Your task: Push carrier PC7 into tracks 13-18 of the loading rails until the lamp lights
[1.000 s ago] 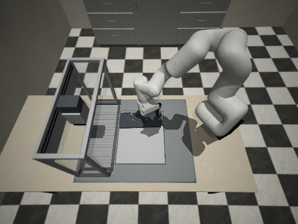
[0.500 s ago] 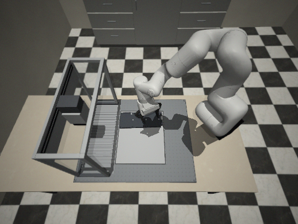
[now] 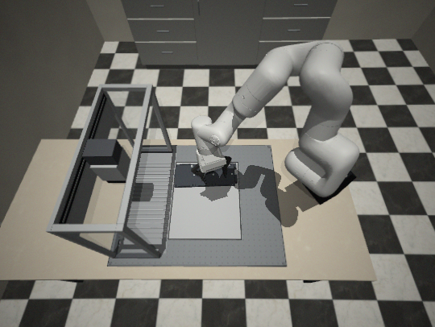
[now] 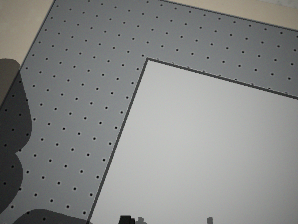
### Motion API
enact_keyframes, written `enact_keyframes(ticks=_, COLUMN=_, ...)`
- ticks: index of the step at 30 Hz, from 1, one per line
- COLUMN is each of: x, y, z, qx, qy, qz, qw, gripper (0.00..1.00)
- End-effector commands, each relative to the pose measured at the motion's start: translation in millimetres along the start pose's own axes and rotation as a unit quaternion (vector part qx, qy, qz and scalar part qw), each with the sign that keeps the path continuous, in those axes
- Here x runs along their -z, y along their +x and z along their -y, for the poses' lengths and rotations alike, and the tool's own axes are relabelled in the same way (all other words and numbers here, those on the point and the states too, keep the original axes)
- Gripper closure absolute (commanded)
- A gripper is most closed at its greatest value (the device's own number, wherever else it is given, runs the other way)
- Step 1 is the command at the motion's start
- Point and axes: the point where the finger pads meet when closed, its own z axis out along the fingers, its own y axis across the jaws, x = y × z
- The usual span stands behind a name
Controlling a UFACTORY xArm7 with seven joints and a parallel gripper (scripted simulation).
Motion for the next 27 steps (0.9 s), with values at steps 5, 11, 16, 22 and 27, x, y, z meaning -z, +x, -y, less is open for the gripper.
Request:
enact_keyframes(ticks=5, x=-17, y=-8, z=-17, qx=-0.030, qy=-0.013, qz=0.001, qw=0.999, gripper=0.00)
enact_keyframes(ticks=11, x=-34, y=-18, z=-30, qx=-0.060, qy=-0.024, qz=0.013, qw=0.998, gripper=0.00)
enact_keyframes(ticks=16, x=-44, y=-25, z=-36, qx=-0.075, qy=-0.028, qz=0.023, qw=0.996, gripper=0.00)
enact_keyframes(ticks=22, x=-55, y=-34, z=-42, qx=-0.100, qy=-0.036, qz=0.047, qw=0.993, gripper=0.00)
enact_keyframes(ticks=27, x=-67, y=-45, z=-48, qx=-0.115, qy=-0.040, qz=0.066, qw=0.990, gripper=0.00)
